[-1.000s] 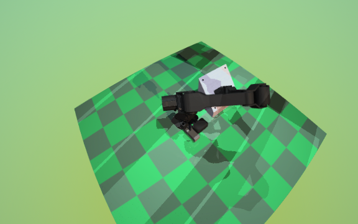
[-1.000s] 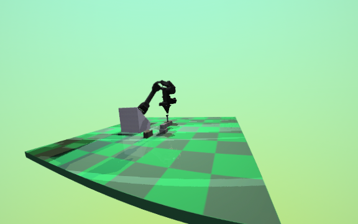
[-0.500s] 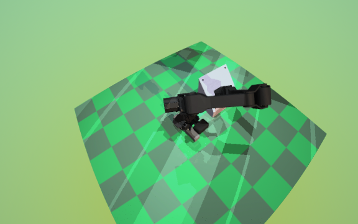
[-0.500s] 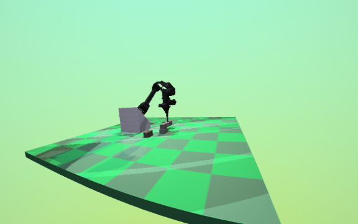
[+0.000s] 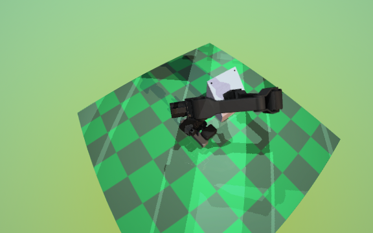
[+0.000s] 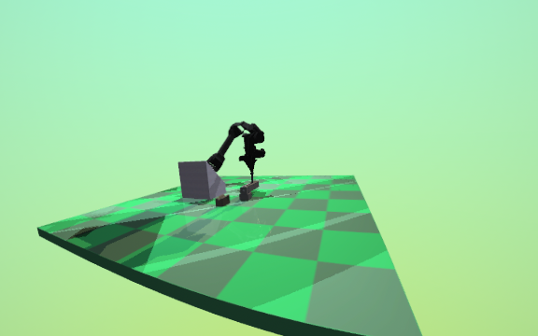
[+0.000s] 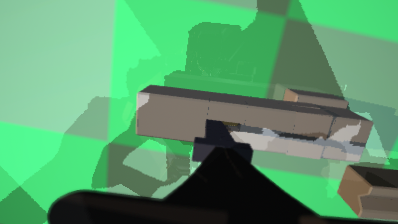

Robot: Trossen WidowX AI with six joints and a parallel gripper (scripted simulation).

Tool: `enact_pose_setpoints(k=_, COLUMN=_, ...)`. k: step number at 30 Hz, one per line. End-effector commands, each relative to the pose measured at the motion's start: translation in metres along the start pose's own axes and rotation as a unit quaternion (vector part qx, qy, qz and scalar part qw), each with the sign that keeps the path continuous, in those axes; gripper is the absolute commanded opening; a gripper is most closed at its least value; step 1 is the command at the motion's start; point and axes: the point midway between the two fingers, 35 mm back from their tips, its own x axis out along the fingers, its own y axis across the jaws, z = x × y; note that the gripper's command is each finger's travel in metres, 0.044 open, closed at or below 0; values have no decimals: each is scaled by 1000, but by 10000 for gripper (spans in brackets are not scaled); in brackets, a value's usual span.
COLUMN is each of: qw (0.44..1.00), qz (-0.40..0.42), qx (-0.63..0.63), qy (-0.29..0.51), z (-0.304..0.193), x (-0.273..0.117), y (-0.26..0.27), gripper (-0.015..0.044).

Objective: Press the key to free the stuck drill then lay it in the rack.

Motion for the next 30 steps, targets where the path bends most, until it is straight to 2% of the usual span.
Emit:
enact_pose_setpoints(k=1, qw=1000, qz=2, qx=0, qy=11, z=-1, x=8, y=0, gripper=0)
enact_pose_setpoints(k=30, qw=1000, qz=2, qx=0, qy=11, z=-8, x=17, y=2, gripper=0)
